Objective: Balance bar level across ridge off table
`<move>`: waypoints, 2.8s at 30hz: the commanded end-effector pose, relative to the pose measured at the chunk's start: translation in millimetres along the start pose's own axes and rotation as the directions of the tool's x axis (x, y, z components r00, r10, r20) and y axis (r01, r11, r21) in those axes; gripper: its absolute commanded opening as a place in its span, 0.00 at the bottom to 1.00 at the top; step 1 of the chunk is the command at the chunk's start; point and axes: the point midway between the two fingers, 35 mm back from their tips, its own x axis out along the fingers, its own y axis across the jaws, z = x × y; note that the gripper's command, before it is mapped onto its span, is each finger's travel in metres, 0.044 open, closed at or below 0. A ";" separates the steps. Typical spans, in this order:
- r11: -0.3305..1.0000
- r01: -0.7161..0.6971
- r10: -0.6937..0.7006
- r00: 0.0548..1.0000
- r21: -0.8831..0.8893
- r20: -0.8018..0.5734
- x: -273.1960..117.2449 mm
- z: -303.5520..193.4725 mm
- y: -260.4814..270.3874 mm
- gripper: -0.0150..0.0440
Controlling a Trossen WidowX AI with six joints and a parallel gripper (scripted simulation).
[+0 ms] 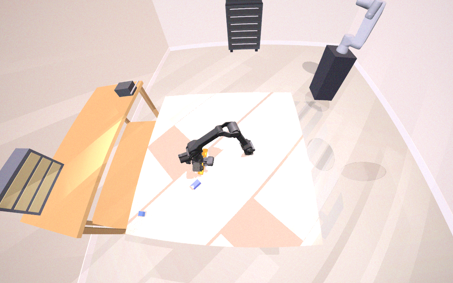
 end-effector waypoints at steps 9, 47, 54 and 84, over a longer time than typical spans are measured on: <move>1.000 -0.002 0.002 1.000 0.002 -0.002 2.3 -0.2 0.3 0.25; 1.000 0.000 0.000 1.000 -0.001 0.000 0.4 0.2 0.1 0.25; 1.000 0.000 0.000 1.000 -0.001 0.000 0.4 0.2 0.1 0.43; 1.000 0.000 0.000 1.000 -0.001 0.000 0.4 0.2 0.1 0.54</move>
